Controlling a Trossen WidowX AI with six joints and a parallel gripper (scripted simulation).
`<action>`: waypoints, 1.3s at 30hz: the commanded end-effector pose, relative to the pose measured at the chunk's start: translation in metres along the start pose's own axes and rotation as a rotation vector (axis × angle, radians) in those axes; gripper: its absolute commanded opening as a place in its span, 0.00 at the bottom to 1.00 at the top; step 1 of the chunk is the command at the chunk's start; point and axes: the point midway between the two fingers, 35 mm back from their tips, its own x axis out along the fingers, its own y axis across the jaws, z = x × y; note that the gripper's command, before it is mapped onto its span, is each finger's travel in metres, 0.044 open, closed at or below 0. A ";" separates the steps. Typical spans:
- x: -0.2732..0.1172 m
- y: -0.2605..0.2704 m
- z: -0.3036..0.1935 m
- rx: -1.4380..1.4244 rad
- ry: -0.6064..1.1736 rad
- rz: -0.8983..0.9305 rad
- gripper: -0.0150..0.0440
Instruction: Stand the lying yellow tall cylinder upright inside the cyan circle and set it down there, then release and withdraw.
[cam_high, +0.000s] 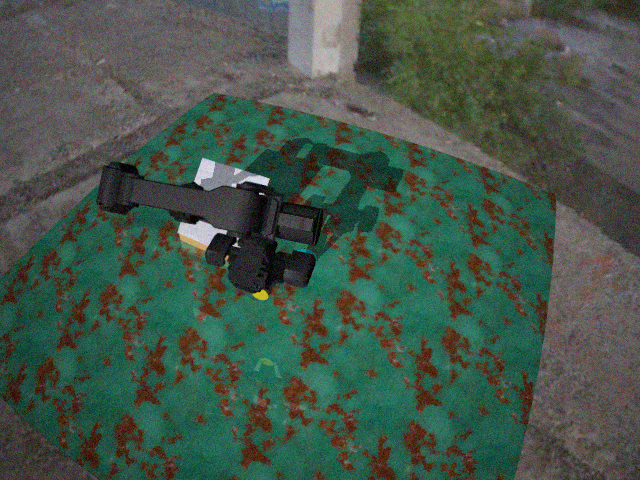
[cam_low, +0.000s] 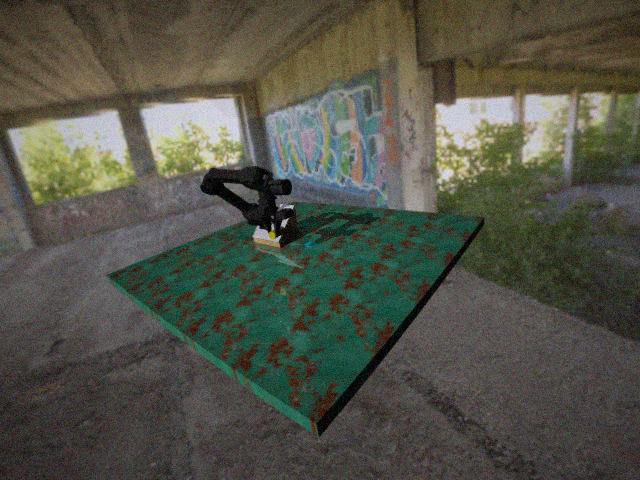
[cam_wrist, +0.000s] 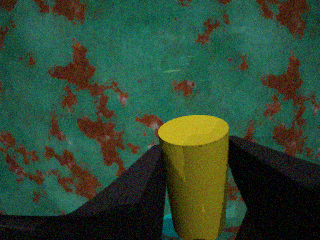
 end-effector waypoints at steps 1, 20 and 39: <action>0.000 0.004 -0.009 -0.112 0.001 0.000 0.43; -0.003 0.018 -0.047 -0.627 0.003 0.011 0.43; -0.008 0.028 -0.083 -1.131 0.008 0.022 0.43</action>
